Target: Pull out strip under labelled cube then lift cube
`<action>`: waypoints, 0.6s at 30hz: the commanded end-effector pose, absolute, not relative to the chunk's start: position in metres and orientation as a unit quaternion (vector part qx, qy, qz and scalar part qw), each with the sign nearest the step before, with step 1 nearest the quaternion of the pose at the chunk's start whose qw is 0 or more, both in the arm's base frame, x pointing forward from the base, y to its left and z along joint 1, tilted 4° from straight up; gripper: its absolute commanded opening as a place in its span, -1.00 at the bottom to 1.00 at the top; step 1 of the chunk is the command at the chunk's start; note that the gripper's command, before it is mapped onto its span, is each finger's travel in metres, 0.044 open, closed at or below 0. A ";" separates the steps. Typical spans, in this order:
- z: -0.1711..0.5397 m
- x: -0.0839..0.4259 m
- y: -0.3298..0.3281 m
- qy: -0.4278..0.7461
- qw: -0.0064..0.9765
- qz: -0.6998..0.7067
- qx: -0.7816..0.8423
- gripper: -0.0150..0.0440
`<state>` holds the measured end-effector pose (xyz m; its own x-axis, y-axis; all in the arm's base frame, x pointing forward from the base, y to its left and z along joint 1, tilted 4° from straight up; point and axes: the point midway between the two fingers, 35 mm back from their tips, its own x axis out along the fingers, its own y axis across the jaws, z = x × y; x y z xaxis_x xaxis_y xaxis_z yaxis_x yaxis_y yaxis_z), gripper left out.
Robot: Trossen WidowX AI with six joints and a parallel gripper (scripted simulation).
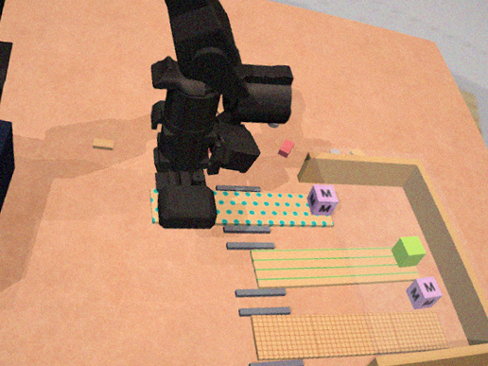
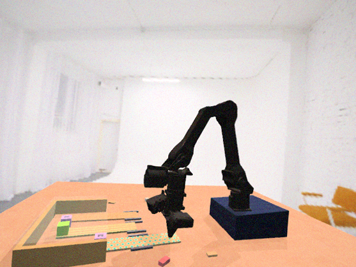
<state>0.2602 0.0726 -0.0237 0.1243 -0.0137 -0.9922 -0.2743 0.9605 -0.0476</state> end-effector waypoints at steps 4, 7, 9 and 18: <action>-0.031 0.241 0.067 0.669 0.729 0.089 -0.113 -0.49; -0.032 0.237 0.066 0.669 0.729 0.089 -0.113 -0.49; -0.032 0.235 0.065 0.669 0.729 0.089 -0.113 -0.49; -0.033 0.224 0.062 0.670 0.729 0.089 -0.113 -0.49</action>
<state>0.2374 0.0659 -0.0259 0.1244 -0.0136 -0.9921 -0.2753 0.9602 -0.0476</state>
